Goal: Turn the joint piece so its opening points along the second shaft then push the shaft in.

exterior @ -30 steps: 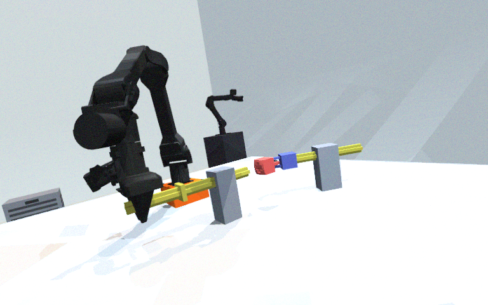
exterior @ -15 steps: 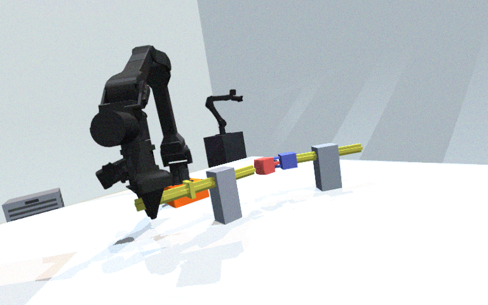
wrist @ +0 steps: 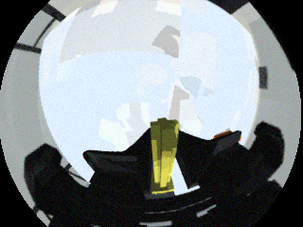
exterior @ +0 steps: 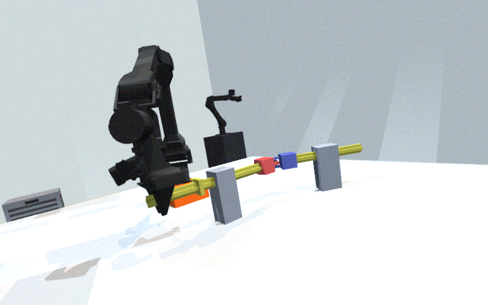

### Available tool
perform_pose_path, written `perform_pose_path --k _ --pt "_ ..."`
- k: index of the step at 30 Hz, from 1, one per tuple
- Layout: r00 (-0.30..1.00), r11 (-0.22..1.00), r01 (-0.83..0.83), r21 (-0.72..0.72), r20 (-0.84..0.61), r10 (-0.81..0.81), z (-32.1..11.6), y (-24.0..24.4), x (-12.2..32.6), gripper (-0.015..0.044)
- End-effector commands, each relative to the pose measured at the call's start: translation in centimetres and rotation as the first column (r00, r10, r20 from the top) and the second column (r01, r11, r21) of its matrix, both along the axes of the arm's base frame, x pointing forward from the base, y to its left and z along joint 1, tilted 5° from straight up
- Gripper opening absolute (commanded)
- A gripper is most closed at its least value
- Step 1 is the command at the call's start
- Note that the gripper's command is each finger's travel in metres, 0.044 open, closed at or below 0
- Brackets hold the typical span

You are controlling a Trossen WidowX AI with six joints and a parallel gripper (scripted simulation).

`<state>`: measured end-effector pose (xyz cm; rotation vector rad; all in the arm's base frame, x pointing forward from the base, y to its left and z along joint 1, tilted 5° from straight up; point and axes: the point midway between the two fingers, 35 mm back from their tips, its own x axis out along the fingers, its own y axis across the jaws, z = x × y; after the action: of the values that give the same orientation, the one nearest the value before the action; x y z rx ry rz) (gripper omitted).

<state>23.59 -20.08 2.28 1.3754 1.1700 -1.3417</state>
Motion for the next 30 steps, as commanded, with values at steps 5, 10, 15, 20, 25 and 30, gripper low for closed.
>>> perform_pose_path --k 5,10,15,20,25,30 --pt "1.0 1.0 0.002 0.004 0.003 -0.002 0.0 1.3 0.3 0.0" --pt "1.0 1.0 0.002 0.005 0.003 -0.002 0.0 2.1 0.4 0.0" --pt "1.0 1.0 0.002 0.005 0.003 -0.002 0.1 2.8 0.6 0.0" --pt "1.0 1.0 0.002 0.006 0.003 -0.002 0.1 3.5 0.7 0.0" --pt "1.0 1.0 0.001 0.002 0.0 -0.001 0.1 3.2 0.6 0.0" --pt "1.0 1.0 0.001 0.002 0.0 -0.001 0.1 3.2 0.6 0.0"
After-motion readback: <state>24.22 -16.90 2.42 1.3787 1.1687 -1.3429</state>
